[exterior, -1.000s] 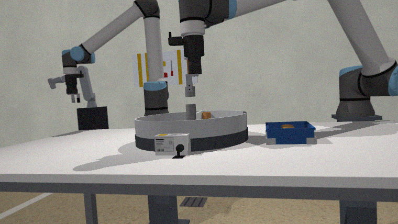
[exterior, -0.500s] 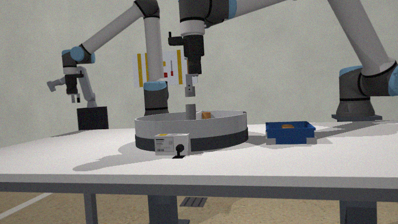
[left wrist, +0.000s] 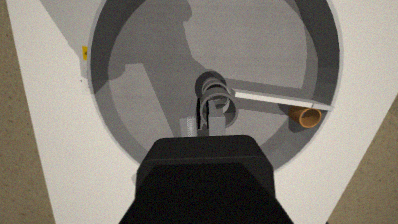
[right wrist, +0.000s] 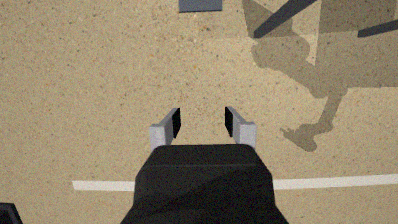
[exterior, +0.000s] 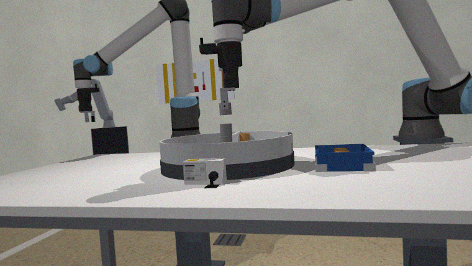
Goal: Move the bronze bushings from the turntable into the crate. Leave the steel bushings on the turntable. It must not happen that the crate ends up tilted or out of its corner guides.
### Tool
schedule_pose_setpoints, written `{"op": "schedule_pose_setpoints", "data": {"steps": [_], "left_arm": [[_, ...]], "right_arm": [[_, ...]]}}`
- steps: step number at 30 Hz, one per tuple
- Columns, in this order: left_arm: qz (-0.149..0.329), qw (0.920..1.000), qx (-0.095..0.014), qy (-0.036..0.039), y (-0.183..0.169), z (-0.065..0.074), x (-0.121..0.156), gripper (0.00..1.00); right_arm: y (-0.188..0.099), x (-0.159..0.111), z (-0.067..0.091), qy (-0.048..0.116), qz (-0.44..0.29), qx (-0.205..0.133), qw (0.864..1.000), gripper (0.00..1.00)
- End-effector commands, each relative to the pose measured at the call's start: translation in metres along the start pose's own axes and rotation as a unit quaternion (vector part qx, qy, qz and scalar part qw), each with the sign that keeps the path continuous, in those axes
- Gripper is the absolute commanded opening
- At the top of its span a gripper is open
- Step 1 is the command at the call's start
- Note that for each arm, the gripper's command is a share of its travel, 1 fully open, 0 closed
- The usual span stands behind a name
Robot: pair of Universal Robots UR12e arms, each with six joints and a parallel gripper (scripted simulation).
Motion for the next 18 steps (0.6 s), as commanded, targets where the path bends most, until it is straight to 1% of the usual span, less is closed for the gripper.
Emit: {"op": "schedule_pose_setpoints", "data": {"steps": [1, 10, 18], "left_arm": [[-0.001, 1.0, 0.003, 0.0008, 0.0041, 0.0045, 0.0015, 0.0], [-0.001, 1.0, 0.002, 0.0005, 0.0086, 0.0031, 0.0041, 0.0], [0.0, 1.0, 0.004, 0.0011, 0.0073, 0.0057, 0.0025, 0.0]], "right_arm": [[-0.0002, 0.0006, -0.0003, 0.0, 0.001, 0.001, 1.0, 1.0], [-0.0002, 0.0006, -0.0003, 0.0, 0.001, 0.001, 1.0, 1.0], [-0.0002, 0.0006, -0.0003, 0.0, 0.001, 0.001, 1.0, 1.0]]}}
Point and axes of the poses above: on each arm, the point where the finger pads meet when closed, its own z axis back along the fingers, its own x axis across the jaws, y = z × x, the point moved 4 cm from there along z, back along the fingers, and after that the axes turned 4 degrees about -z, right-handed, at the moved point
